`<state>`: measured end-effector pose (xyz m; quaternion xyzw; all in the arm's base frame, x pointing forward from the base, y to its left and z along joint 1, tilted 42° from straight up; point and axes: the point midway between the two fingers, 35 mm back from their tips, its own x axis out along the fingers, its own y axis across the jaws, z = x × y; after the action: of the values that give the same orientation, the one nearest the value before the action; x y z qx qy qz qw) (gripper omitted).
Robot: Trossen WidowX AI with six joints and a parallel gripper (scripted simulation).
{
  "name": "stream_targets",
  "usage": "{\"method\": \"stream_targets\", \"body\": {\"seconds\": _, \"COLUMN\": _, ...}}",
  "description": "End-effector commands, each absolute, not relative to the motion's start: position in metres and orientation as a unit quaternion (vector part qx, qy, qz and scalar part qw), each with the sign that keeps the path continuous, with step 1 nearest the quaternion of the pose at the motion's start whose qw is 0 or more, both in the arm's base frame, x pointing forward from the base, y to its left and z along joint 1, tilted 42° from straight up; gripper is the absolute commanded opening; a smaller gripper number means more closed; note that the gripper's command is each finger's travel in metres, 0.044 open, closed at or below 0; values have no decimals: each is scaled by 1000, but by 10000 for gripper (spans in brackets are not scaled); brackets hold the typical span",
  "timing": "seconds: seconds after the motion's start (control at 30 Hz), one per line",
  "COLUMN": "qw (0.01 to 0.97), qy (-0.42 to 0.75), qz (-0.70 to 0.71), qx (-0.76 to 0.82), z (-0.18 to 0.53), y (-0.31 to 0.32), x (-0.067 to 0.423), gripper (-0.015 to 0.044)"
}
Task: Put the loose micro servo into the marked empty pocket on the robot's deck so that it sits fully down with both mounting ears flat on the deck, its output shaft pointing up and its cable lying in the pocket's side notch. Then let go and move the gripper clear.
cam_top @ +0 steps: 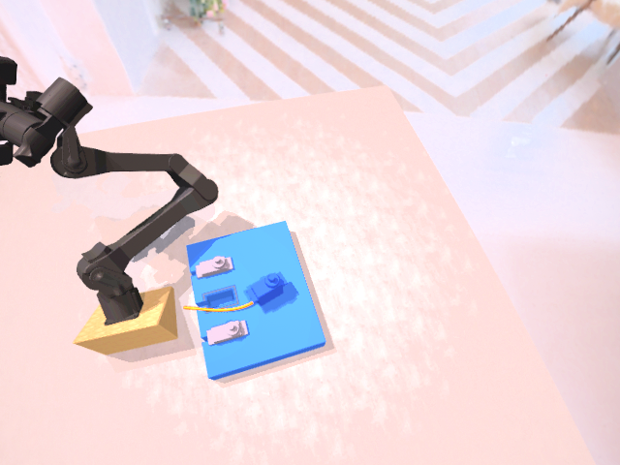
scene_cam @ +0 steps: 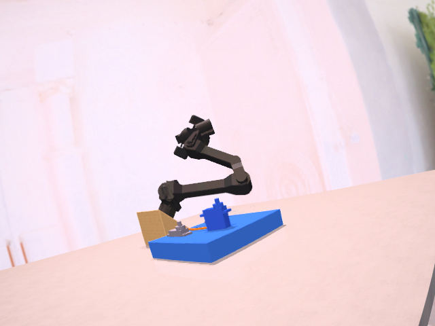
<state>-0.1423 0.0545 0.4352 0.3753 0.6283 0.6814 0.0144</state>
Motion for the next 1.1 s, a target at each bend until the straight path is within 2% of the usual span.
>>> {"method": "stream_targets", "body": {"seconds": 0.0, "qw": -7, "qy": 601, "qz": 729, "qx": 327, "z": 435, "y": 29, "x": -162, "gripper": 0}}
{"method": "stream_targets", "body": {"seconds": 0.53, "qw": -109, "qy": 483, "qz": 851, "qx": 176, "z": 416, "y": -66, "x": -201, "gripper": 0}}
{"method": "stream_targets", "body": {"seconds": 1.07, "qw": -253, "qy": 330, "qz": 909, "qx": 29, "z": 376, "y": -173, "x": -197, "gripper": 0}}
